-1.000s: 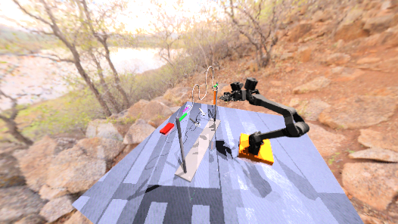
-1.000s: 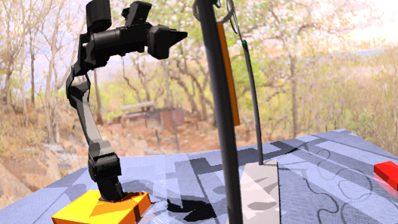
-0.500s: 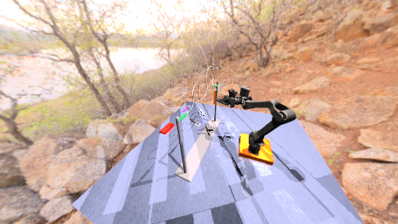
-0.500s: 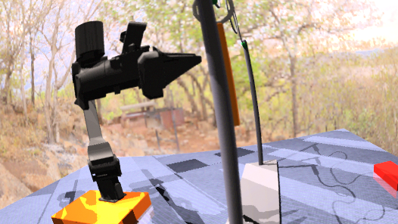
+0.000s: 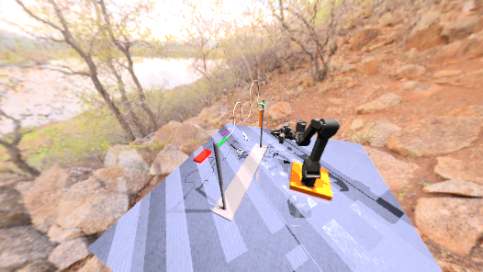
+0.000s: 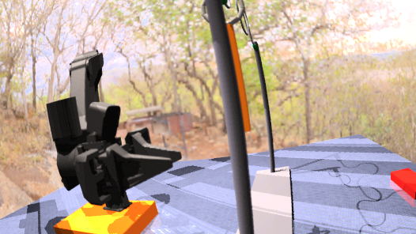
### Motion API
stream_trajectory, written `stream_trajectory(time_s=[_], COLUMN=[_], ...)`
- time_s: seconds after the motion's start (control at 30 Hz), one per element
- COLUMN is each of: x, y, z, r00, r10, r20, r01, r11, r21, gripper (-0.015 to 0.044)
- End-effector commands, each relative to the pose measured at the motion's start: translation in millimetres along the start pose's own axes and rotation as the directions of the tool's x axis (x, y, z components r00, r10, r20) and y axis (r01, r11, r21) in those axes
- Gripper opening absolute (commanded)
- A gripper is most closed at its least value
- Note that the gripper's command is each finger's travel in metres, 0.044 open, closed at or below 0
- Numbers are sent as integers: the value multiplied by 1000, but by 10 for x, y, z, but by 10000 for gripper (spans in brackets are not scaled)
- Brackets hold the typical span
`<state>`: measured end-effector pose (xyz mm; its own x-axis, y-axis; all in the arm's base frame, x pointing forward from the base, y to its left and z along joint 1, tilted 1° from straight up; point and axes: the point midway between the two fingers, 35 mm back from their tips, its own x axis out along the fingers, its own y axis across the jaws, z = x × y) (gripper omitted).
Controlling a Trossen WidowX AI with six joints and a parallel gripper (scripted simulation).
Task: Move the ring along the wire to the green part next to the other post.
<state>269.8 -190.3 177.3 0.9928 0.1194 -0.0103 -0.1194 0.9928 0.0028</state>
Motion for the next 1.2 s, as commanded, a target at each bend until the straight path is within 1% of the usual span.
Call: stream_trajectory(time_s=[0.0,0.13,0.4,0.67,1.17], x=[-46,-6,443,488,713], y=[-53,-62,-55,-58,-83], z=[-59,-21,451,466,482], r00=[999,999,999,999,999], r10=[-32,-32,-32,-32,-32], r20=[2,3,8,8,10], r01=[32,32,32,32,32], r11=[999,999,999,999,999], r21=[-36,-36,-36,-36,-37], gripper=[160,160,160,160,160])
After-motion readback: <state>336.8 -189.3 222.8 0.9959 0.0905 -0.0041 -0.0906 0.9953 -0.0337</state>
